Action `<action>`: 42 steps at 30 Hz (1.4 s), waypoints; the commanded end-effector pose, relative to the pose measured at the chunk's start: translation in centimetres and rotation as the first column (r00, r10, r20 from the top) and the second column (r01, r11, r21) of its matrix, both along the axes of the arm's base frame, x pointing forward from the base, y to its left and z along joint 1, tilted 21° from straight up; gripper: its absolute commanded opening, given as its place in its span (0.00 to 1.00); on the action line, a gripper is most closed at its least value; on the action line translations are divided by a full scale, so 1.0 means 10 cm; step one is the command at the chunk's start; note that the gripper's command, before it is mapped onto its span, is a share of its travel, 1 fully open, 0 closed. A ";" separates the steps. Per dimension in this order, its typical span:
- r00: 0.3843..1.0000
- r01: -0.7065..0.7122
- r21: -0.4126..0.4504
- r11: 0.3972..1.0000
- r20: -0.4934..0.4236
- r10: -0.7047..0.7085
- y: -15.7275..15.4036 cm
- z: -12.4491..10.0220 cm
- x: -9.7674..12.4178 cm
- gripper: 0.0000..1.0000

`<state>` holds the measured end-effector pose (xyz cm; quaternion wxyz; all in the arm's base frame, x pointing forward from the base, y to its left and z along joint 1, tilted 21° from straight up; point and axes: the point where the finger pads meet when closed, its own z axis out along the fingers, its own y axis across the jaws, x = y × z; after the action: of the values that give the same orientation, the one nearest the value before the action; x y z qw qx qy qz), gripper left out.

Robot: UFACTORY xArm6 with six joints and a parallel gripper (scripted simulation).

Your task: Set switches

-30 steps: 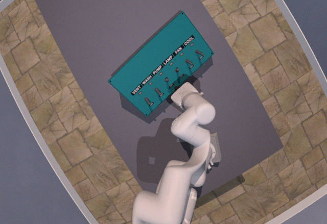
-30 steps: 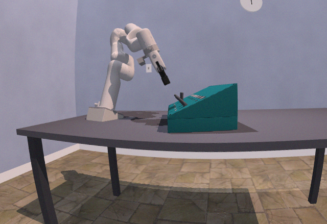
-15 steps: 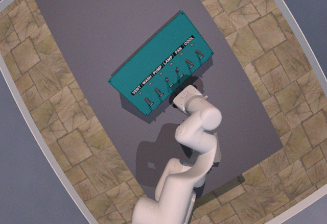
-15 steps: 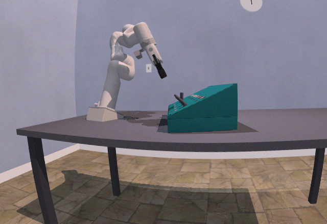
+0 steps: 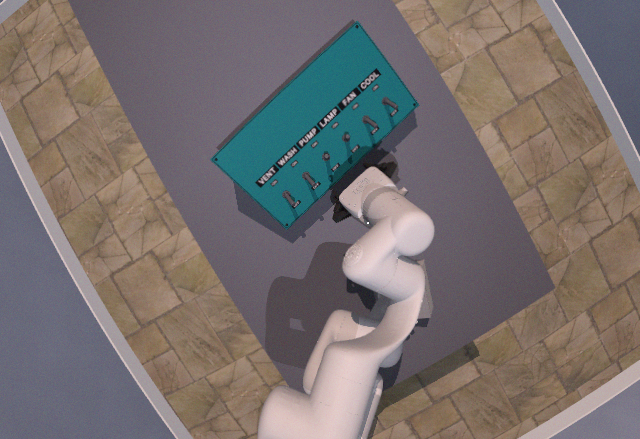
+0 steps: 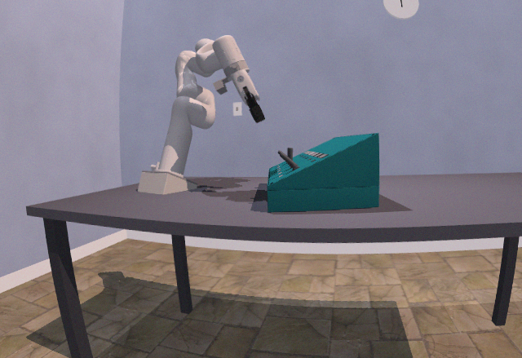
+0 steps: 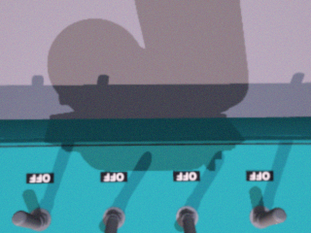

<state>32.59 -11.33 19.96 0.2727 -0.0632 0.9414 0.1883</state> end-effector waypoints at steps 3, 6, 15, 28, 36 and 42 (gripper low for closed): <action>1.000 0.001 -0.002 1.000 0.003 -0.001 -0.01 0.01 0.01 1.00; 1.000 0.001 -0.002 1.000 0.003 -0.001 -0.01 0.01 0.01 1.00; 1.000 0.001 -0.002 1.000 0.003 -0.001 -0.01 0.01 0.01 1.00; 1.000 0.001 -0.002 1.000 0.003 -0.001 -0.01 0.01 0.01 1.00; 1.000 0.001 -0.002 1.000 0.003 -0.001 -0.01 0.01 0.01 1.00; 1.000 0.001 -0.002 1.000 0.003 -0.001 -0.01 0.01 0.01 1.00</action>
<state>32.59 -11.33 19.97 0.2727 -0.0632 0.9414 0.1883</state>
